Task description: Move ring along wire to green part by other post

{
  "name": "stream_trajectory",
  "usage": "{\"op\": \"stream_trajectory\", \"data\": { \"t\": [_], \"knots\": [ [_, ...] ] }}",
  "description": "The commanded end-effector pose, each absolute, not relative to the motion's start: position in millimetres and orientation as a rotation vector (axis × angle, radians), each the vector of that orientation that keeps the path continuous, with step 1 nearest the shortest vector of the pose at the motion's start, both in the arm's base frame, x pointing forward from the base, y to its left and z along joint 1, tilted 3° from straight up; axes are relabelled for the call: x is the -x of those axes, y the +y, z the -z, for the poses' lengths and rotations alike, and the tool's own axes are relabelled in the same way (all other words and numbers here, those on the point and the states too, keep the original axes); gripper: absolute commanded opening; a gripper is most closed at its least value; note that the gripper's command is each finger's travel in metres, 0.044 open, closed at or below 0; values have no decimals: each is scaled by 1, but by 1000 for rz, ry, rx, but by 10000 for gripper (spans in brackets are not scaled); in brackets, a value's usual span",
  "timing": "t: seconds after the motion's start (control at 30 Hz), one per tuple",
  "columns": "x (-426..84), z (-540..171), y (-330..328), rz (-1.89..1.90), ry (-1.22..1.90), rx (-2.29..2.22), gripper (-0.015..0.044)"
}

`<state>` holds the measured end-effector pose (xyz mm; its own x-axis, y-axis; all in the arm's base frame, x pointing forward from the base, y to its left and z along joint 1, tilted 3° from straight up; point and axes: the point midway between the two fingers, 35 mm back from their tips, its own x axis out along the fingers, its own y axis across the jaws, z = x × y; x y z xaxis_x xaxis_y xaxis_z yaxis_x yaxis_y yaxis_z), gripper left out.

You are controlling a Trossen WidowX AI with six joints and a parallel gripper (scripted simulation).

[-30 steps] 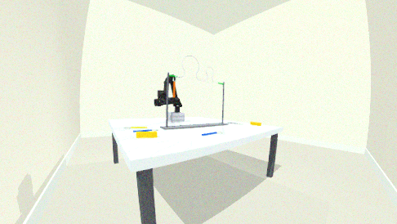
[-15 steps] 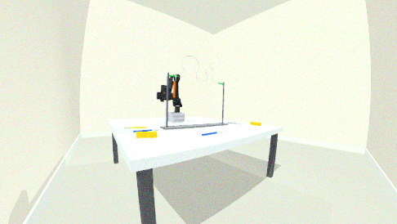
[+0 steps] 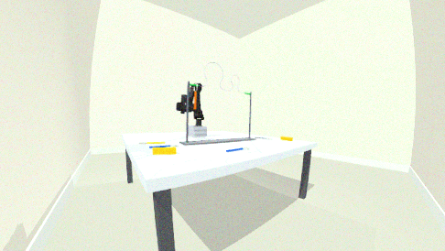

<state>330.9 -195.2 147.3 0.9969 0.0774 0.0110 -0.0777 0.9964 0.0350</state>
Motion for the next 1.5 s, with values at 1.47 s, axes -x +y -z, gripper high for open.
{"op": "stream_trajectory", "data": {
  "t": [1.47],
  "knots": [
    [-384,-148,-190,-75,-13,-34,160]
  ]
}}
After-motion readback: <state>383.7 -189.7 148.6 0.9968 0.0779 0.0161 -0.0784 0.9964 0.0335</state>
